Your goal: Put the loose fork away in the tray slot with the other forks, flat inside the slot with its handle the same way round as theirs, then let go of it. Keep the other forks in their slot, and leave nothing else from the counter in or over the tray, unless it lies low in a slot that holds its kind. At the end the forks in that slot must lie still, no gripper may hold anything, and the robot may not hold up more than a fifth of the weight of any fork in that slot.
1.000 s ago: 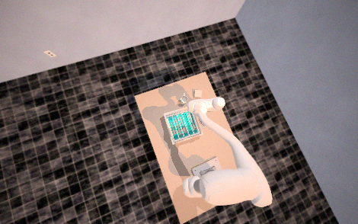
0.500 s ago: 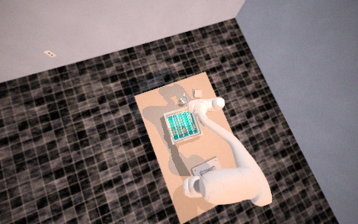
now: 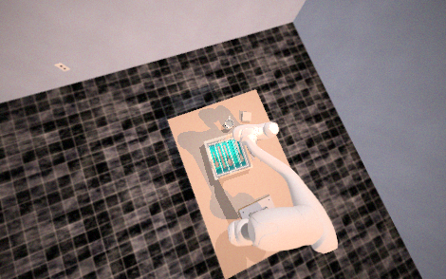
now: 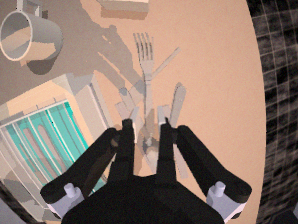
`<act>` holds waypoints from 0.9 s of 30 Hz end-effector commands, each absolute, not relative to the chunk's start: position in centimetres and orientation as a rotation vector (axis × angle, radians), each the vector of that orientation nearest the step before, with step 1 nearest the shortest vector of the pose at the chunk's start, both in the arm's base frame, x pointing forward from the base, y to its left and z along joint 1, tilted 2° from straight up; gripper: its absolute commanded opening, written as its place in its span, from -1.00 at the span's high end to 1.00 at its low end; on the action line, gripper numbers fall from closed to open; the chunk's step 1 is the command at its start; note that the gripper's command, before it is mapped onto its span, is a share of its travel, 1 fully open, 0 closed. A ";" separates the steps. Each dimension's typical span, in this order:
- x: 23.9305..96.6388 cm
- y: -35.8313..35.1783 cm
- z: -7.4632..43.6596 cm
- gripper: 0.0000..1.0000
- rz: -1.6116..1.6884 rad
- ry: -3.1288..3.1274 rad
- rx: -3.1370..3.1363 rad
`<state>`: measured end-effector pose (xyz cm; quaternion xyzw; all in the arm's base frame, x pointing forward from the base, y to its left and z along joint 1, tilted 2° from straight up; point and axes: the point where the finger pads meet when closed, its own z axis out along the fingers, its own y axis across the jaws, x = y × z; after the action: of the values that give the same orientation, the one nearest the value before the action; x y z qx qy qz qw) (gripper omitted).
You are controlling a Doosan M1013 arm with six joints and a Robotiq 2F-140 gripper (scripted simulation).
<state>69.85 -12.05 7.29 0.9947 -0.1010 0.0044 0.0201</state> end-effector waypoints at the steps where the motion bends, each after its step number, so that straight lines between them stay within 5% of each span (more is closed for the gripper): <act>1: 69.9 -12.1 6.8 0.62 0.014 -0.313 3.086; 27: 69.9 -12.2 4.6 0.62 0.014 -0.313 3.086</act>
<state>69.87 -12.15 4.67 0.9947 -0.1010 0.0045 0.0201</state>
